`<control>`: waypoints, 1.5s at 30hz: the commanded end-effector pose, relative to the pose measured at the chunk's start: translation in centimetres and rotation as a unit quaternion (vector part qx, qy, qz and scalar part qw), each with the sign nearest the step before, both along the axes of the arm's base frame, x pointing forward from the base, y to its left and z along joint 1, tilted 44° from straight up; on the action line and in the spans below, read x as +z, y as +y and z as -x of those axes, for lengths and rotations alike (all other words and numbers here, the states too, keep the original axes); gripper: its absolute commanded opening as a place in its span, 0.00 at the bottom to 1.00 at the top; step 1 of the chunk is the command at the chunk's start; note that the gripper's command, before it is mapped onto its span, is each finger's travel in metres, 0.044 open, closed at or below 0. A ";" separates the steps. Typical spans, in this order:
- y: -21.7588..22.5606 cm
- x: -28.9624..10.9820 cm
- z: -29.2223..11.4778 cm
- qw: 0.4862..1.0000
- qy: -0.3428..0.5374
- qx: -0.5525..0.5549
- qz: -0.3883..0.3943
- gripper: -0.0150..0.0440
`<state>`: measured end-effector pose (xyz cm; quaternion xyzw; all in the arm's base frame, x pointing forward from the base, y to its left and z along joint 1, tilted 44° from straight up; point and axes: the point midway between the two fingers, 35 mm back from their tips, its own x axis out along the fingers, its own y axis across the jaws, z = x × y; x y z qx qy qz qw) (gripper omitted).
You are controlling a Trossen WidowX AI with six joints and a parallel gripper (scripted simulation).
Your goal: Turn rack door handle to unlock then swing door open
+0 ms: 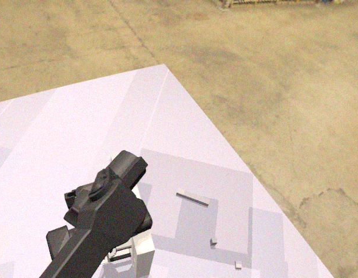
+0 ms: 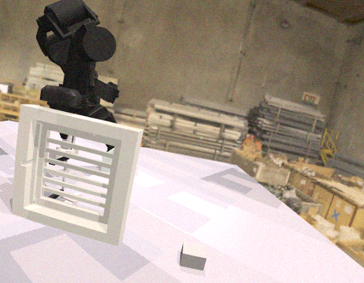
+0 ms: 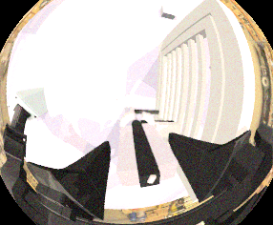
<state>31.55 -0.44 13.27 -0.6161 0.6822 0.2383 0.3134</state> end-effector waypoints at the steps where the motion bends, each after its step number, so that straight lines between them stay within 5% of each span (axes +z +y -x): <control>1: 0.0 0.0 -0.1 1.000 0.005 0.007 0.001 0.73; 39: 0.0 0.0 -0.1 1.000 0.005 0.007 0.001 0.30; 45: 0.0 -0.1 0.0 1.000 -0.005 -0.004 0.002 0.29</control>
